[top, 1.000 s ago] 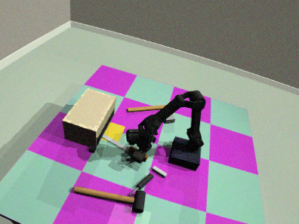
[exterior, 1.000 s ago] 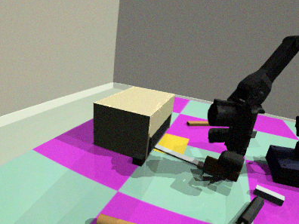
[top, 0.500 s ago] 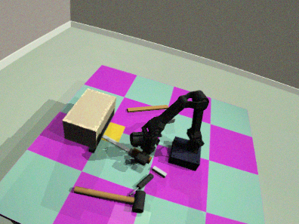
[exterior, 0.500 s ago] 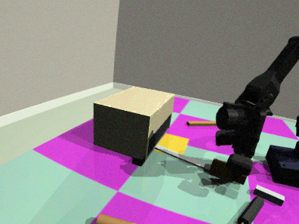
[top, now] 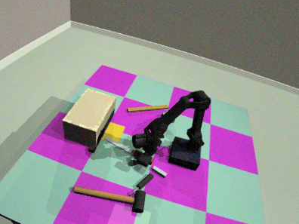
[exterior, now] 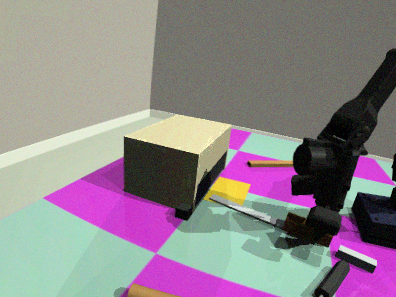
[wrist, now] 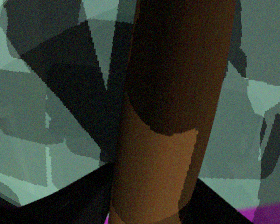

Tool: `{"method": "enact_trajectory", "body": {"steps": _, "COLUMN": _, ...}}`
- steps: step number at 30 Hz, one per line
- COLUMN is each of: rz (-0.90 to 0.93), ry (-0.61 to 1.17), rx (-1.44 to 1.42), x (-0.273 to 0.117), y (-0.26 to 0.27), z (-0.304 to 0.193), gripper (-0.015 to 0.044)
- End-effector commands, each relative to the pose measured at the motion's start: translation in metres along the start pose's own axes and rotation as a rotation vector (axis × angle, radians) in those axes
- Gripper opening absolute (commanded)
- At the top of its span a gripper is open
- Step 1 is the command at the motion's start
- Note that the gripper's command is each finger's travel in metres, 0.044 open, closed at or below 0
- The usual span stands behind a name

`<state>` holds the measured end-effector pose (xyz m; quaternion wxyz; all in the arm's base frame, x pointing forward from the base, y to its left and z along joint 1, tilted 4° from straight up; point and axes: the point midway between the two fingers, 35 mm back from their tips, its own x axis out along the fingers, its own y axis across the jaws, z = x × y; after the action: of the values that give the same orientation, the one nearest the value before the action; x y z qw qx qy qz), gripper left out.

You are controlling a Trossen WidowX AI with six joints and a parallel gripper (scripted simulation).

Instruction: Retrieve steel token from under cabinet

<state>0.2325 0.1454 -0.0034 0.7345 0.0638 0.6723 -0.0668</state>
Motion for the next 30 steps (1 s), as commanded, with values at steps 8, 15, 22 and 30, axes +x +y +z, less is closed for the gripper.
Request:
{"method": "enact_trajectory", "body": {"steps": 8, "rz": -0.001, "ry": 0.003, "rx": 0.001, "x": -0.0010, "y": 0.0011, "z": -0.0024, "gripper": 0.0131}}
{"method": "enact_trajectory", "body": {"steps": 15, "rz": 0.000, "ry": 0.002, "rx": 0.001, "x": -0.0011, "y": 0.0013, "z": -0.0023, "gripper": 0.0200}}
{"method": "enact_trajectory", "body": {"steps": 22, "rz": -0.001, "ry": 0.003, "rx": 0.001, "x": -0.0014, "y": 0.0012, "z": -0.0024, "gripper": 0.0270}}
{"method": "enact_trajectory", "body": {"steps": 30, "rz": -0.001, "ry": 0.003, "rx": 0.001, "x": -0.0007, "y": 0.0011, "z": -0.0027, "gripper": 0.0270}}
